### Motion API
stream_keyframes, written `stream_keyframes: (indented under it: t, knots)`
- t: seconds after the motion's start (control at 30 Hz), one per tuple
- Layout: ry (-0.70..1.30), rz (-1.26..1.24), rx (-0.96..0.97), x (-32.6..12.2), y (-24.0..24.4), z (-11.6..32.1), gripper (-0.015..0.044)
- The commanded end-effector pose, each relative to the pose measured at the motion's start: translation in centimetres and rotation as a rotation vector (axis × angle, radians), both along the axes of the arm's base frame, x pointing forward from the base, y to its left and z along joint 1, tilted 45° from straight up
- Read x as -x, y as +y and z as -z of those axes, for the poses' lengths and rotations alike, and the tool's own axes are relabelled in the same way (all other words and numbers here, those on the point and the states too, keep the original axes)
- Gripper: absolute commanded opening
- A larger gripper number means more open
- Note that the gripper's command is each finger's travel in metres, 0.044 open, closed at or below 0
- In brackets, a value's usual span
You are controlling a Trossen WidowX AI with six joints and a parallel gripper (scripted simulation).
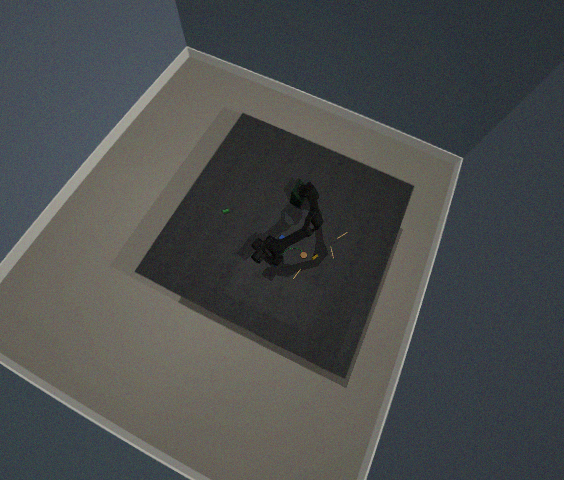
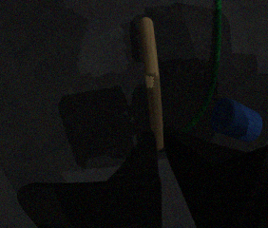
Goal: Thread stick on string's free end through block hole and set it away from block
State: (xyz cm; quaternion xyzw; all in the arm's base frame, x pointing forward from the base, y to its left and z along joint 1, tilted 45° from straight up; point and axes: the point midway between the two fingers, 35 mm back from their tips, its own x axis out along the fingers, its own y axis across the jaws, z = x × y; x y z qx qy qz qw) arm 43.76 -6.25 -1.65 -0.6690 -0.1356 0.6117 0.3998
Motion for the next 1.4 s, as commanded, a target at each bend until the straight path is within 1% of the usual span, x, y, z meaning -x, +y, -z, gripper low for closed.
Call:
stream_keyframes:
  t: [0.0, 1.37]
  knots:
    - [-0.002, 0.002, 0.004, 0.4, 0.1, -0.2, 0.0]
    - [0.0, 0.002, 0.003, 5.1, 1.9, -0.3, 0.0]
